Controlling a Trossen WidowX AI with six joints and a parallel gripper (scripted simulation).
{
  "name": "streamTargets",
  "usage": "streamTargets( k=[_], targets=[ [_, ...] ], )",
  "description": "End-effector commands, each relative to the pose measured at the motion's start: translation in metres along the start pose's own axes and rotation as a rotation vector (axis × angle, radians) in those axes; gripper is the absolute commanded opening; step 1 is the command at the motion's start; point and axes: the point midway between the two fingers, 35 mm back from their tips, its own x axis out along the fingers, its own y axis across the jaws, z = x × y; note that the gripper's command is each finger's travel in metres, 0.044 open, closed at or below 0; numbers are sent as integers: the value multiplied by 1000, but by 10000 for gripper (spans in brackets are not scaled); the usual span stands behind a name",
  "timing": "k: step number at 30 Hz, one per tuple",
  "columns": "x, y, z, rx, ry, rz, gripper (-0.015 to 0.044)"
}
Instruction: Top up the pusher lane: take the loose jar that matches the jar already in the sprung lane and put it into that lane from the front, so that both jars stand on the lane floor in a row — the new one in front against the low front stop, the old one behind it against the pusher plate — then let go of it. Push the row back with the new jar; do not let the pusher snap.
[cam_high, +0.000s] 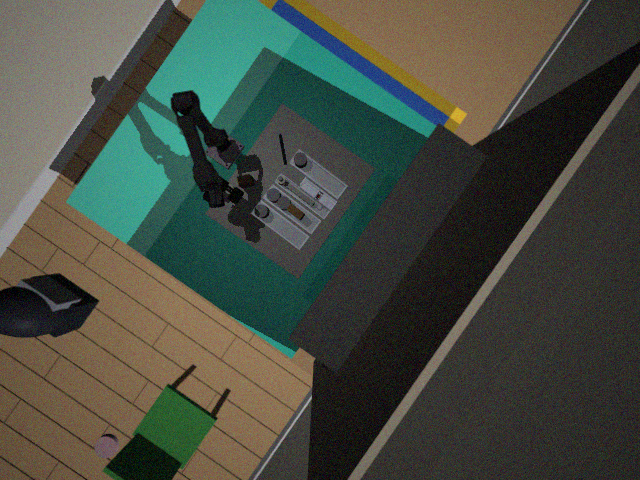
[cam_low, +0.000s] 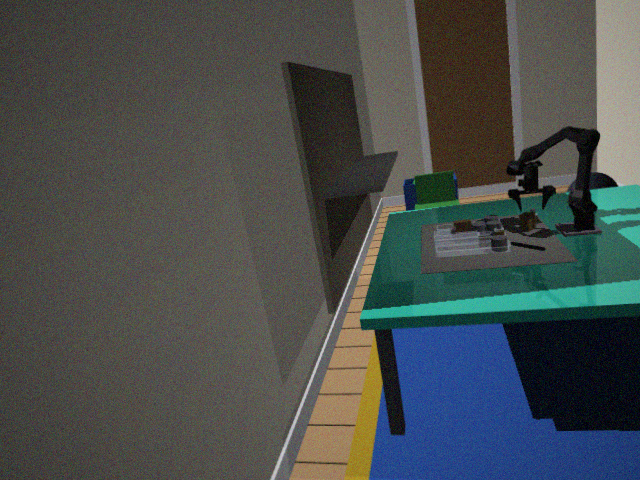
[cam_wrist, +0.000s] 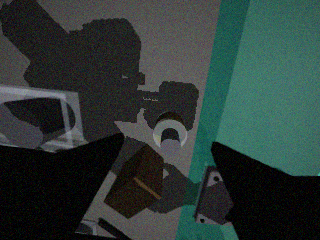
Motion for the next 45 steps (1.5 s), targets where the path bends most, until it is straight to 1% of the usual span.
streamTargets(
  k=[1,20,29,37,40,43,45],
  targets=[
    [8,-3,-2,-4,8,-12,440],
    [37,-3,-2,-4,8,-12,440],
    [37,-3,-2,-4,8,-12,204],
    [37,-3,-2,-4,8,-12,150],
    [33,-3,-2,-4,8,-12,72],
    [20,0,-2,-4,8,-12,0],
    [10,2,-1,-4,8,-12,0]
  ],
)
